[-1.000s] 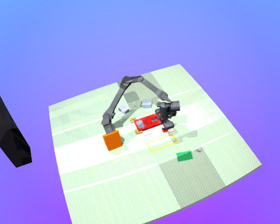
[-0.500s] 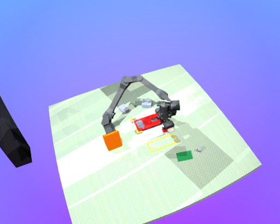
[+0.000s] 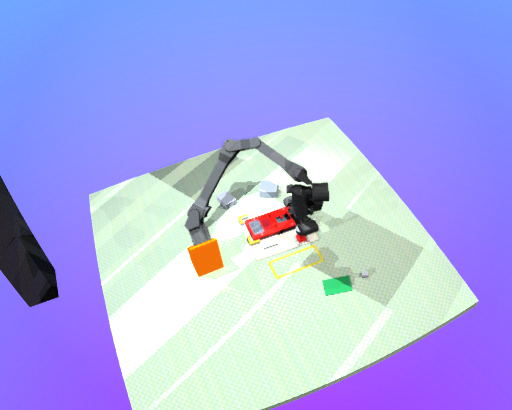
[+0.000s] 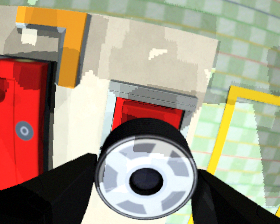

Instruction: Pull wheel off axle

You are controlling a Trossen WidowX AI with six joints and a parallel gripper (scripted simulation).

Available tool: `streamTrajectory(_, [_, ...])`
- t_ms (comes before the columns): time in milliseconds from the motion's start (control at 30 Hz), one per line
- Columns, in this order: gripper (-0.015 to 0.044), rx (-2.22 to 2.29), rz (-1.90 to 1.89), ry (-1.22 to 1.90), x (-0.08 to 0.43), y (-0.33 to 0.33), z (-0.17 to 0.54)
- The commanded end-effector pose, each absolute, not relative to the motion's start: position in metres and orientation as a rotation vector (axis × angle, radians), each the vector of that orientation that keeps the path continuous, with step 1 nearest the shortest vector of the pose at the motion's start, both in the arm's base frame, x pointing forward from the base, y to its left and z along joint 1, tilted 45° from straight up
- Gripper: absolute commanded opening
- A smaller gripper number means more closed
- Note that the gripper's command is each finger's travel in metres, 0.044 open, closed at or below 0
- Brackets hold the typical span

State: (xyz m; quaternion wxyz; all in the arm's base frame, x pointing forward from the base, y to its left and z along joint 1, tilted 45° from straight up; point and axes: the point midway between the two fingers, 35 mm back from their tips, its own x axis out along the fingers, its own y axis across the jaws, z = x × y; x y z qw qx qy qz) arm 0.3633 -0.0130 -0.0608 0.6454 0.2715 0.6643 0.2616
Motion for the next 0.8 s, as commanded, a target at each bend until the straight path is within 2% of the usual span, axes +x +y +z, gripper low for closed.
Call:
streamTrajectory(0, [0.0000, 0.614, 0.593, 1.508, 0.3636, -0.0165, -0.0593])
streamTrajectory(767, [0.0000, 0.615, 0.592, 1.507, 0.3637, -0.0219, -0.0538])
